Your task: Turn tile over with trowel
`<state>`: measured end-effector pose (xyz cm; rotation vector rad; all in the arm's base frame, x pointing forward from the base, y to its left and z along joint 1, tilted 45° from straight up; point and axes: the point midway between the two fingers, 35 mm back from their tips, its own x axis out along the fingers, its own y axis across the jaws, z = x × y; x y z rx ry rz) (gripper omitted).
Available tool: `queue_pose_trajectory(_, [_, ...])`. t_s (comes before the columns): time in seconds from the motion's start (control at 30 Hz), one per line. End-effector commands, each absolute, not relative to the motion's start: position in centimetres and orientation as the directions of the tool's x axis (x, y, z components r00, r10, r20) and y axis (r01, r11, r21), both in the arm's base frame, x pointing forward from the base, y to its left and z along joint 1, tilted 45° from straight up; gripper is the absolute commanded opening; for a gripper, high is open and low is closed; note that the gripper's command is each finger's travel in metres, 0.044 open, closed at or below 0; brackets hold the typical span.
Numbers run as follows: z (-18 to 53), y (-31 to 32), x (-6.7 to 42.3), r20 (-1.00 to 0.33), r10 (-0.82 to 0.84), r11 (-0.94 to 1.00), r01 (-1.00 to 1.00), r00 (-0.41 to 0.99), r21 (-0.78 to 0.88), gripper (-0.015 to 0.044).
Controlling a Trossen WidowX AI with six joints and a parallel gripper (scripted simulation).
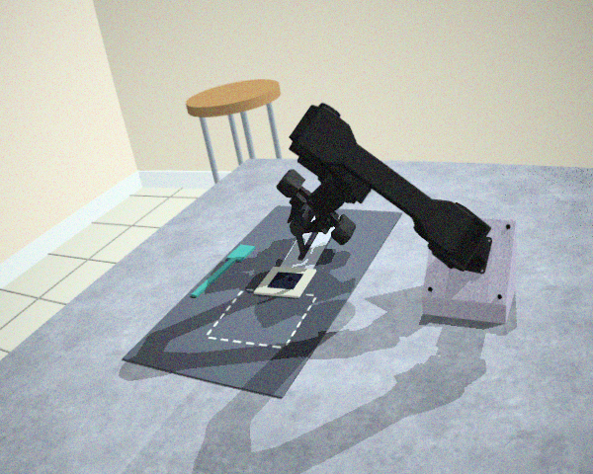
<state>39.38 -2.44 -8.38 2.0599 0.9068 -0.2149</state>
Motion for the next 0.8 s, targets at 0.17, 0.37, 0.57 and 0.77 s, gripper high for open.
queue_pose_trajectory(0.17, [-7.1, -1.2, 39.2, -0.448, 0.528, -0.37, 0.67, 0.721, 0.643, 0.0])
queue_pose_trajectory(0.37, [-6.4, -0.5, 39.1, -0.448, 0.528, -0.37, 0.67, 0.721, 0.643, 0.0])
queue_pose_trajectory(0.57, [-5.8, 0.2, 38.9, -0.447, 0.529, -0.371, 0.67, 0.721, 0.643, 0.0])
queue_pose_trajectory(0.77, [-5.3, 0.7, 38.7, -0.447, 0.529, -0.372, 0.67, 0.722, 0.643, 0.0])
